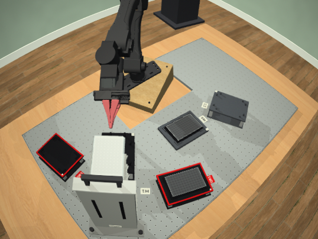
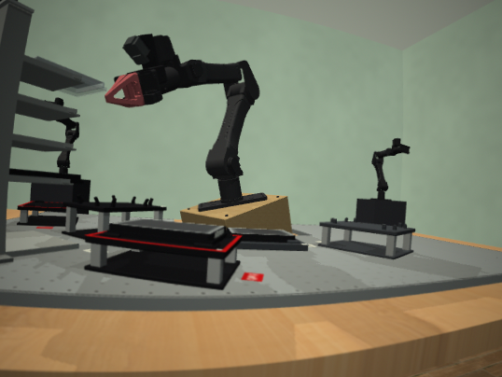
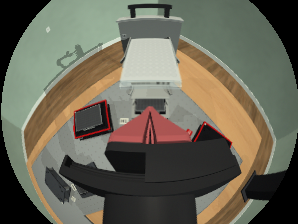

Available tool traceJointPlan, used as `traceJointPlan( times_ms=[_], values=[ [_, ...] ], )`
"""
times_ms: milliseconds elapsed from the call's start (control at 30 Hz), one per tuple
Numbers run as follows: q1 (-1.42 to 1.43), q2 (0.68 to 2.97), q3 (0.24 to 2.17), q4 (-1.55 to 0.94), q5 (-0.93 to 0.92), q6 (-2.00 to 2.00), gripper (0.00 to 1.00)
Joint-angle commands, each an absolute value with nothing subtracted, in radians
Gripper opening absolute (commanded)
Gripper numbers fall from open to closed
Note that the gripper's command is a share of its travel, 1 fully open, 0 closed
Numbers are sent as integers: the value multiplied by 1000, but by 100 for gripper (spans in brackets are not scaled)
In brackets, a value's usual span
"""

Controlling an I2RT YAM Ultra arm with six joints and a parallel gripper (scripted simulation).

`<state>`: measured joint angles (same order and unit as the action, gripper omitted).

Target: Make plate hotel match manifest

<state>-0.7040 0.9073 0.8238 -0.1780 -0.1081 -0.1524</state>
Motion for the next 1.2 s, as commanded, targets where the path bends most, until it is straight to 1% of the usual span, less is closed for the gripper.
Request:
traceJointPlan(
  times_ms=[0,1167],
  values=[
    [-701,909,838,-172,-107,-151,0],
    [-683,995,893,-141,-90,-146,0]
  ],
)
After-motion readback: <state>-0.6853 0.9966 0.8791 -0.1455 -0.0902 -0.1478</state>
